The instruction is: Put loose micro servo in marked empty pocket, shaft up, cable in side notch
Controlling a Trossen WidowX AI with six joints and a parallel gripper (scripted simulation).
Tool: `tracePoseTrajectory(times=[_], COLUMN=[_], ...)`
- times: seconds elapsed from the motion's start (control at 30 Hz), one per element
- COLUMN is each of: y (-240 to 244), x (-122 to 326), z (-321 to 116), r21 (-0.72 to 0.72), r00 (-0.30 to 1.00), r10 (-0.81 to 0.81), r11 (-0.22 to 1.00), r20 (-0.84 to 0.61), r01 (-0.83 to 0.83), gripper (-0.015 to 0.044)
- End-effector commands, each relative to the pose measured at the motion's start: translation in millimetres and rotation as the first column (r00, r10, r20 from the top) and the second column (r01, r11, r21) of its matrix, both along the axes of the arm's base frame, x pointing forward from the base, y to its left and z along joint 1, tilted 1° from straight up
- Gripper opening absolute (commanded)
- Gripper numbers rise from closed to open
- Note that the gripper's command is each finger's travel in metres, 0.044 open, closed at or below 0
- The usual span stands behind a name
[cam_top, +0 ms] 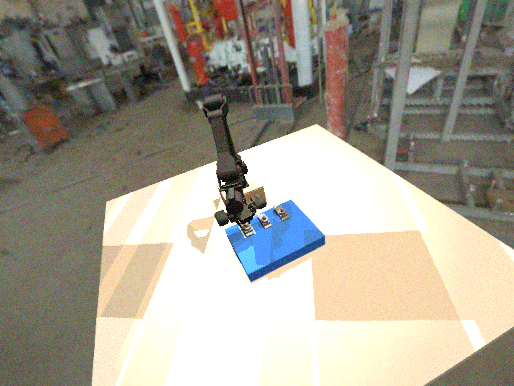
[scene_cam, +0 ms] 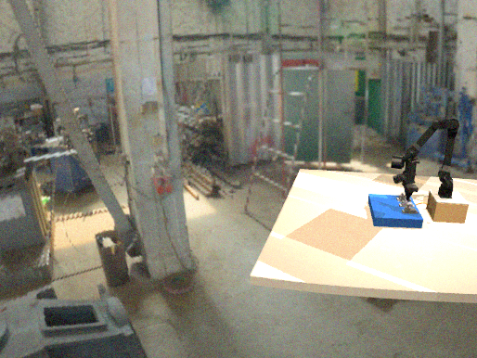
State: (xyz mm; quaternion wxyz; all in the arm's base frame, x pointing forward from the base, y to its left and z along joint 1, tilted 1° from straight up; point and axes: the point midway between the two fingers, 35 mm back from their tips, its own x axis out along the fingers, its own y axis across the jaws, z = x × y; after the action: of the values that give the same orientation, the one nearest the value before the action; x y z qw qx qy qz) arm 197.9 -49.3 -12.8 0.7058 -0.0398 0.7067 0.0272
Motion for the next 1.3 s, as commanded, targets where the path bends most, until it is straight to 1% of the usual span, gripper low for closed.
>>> tracePoseTrajectory(times=[0.0, 0.07, 0.3, 0.4, 0.53, 0.67, 0.8, 0.97, 1.0, 1.17, 1.27], y=[-0.4, -0.5, 0.1, 0.1, 1.9, 1.8, 1.5, 3.4, 4.3, 11.4, 12.6], x=[0.7, 0.7, -0.3, 0.3, -4.3, -3.3, 12.4, 53.5, 62.4, 103.1, 108.2], z=[-3.3, -5.1, -3.5, 3.7, 29.9, 31.7, 37.5, 63.5, 69.0, 94.5, 97.8], r21=[-0.002, -0.002, -0.002, -0.002, -0.001, -0.001, -0.001, -0.001, -0.001, -0.001, -0.001], r00=[1.0, 1.0, 1.0, 1.0, 1.0, 1.0, 1.0, 1.0, 1.0, 1.0, 1.0], r10=[0.005, 0.005, 0.005, 0.005, 0.005, 0.005, 0.005, 0.005, 0.005, 0.005, 0.005], r11=[1.0, 1.0, 1.0, 1.0, 1.0, 1.0, 1.0, 1.0, 1.0, 1.0, 1.0], r20=[0.003, 0.003, 0.003, 0.003, 0.003, 0.003, 0.008, 0.009, 0.01, 0.011, 0.011], r01=[-0.005, -0.005, -0.005, -0.005, -0.005, -0.005, -0.005, -0.005, -0.005, -0.005, -0.005], gripper=[0.0, 0.0, 0.0184, 0.0187, 0.0187, 0.0187, 0.0292, 0.0424, 0.044, 0.044, 0.044])
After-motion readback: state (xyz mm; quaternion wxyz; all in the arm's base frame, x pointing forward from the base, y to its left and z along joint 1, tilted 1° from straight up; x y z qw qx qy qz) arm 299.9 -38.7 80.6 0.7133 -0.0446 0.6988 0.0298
